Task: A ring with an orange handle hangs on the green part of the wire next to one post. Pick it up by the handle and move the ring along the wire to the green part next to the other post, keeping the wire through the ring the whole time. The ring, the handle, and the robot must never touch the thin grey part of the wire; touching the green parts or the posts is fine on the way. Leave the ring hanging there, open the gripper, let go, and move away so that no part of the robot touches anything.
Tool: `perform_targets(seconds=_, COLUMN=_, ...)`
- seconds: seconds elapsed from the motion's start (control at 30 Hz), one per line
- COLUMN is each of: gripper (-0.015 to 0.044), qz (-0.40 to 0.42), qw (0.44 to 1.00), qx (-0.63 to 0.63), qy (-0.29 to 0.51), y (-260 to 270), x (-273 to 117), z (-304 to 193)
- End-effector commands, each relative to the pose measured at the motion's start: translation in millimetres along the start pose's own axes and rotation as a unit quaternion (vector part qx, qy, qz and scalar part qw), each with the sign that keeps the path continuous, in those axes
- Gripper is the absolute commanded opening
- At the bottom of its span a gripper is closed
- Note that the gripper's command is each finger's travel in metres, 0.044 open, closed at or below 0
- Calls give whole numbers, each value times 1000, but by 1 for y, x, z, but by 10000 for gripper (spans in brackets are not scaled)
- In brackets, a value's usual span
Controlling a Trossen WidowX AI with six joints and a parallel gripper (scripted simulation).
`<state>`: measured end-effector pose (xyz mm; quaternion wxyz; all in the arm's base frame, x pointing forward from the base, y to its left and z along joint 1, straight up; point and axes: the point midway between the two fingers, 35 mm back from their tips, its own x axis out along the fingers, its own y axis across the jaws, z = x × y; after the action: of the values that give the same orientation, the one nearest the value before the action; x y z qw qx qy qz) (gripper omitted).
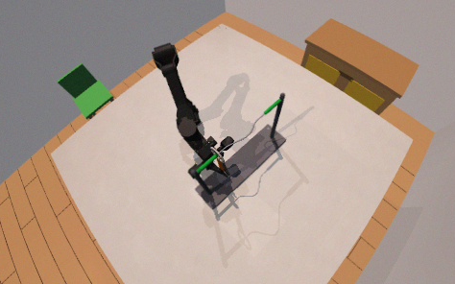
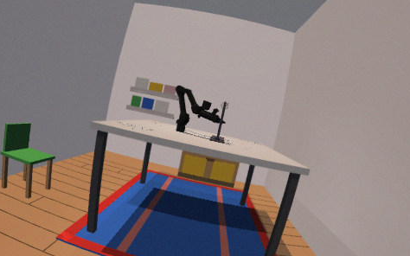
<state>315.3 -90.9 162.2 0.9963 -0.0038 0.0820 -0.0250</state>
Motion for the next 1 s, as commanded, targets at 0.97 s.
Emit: perform_targets(seconds=0.97, gripper=-150, qz=-32, qw=978, qx=107, qy=179, y=54, x=-42, z=5)
